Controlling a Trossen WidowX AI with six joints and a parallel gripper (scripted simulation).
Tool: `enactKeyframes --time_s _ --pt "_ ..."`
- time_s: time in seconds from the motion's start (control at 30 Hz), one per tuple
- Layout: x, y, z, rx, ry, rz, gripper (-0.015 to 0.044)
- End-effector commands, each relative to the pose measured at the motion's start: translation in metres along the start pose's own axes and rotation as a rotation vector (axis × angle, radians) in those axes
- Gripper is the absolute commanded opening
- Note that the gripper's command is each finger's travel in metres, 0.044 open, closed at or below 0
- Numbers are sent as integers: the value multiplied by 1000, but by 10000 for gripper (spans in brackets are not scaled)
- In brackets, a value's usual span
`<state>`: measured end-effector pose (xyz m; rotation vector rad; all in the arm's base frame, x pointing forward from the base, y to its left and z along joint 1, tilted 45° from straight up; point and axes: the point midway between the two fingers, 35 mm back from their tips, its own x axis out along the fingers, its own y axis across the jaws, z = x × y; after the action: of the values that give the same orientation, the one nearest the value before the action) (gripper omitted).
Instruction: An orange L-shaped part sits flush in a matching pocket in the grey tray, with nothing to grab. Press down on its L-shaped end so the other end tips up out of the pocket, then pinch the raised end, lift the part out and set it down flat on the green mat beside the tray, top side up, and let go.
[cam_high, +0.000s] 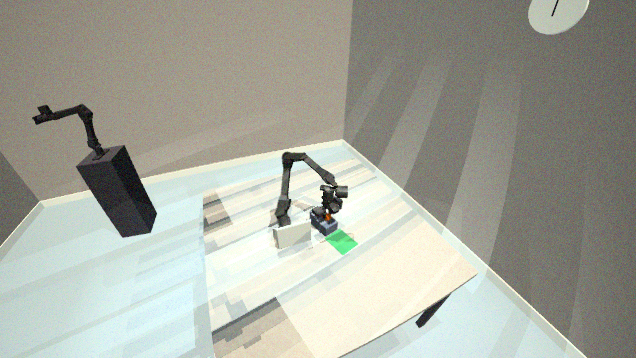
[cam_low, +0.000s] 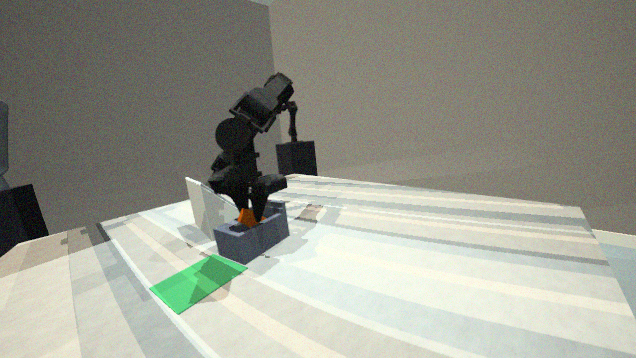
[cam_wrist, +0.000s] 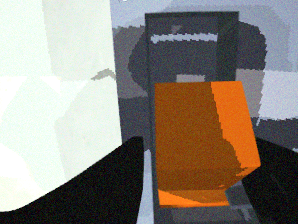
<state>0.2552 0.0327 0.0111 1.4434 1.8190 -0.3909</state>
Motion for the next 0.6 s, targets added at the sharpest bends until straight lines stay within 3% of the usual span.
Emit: enactKeyframes --time_s 0.0,0.23,0.33,0.57 --pt "0 0 0 -2 0 1 129" --pt "0 0 0 -2 0 1 82" --pt "0 0 0 -2 0 1 3" --pt "-2 0 0 -1 0 0 0"
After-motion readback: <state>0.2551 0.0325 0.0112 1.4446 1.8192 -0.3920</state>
